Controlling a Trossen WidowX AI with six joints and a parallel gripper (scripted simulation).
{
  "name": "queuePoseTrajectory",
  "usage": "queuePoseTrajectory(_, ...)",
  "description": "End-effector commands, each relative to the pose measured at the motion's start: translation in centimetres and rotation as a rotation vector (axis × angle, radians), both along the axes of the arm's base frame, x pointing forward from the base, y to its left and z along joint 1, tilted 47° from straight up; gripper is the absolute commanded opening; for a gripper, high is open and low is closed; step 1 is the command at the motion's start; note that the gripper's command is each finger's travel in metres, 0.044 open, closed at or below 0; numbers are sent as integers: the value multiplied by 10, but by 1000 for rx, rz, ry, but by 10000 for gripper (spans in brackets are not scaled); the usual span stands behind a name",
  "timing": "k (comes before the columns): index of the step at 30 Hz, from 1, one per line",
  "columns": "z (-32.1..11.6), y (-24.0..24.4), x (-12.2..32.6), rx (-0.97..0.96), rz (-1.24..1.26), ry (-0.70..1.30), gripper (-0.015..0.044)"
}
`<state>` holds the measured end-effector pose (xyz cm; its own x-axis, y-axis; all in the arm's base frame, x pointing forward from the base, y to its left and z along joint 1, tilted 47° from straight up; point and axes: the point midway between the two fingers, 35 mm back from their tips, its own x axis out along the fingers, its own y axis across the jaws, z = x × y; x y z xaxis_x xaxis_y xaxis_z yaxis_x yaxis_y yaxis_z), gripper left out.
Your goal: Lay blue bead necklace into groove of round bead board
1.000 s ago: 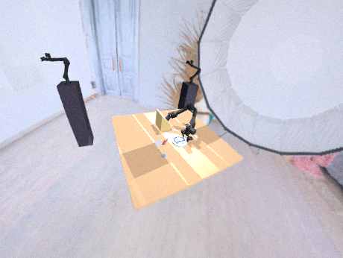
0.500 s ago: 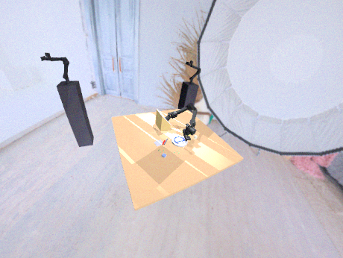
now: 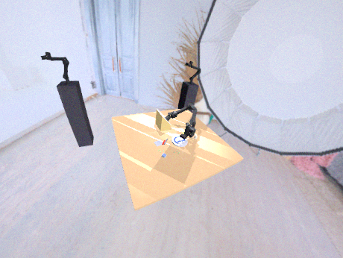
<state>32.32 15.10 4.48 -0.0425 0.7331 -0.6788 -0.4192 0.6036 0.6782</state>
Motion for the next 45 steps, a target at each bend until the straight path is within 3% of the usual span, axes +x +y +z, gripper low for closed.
queuePoseTrajectory(1, 5, -10, 0, -41, -604, 650, 120)
queuePoseTrajectory(17, 9, -18, -1, -79, -1225, 1319, 120)
queuePoseTrajectory(45, 3, -11, 0, -72, -1226, 1315, 120)
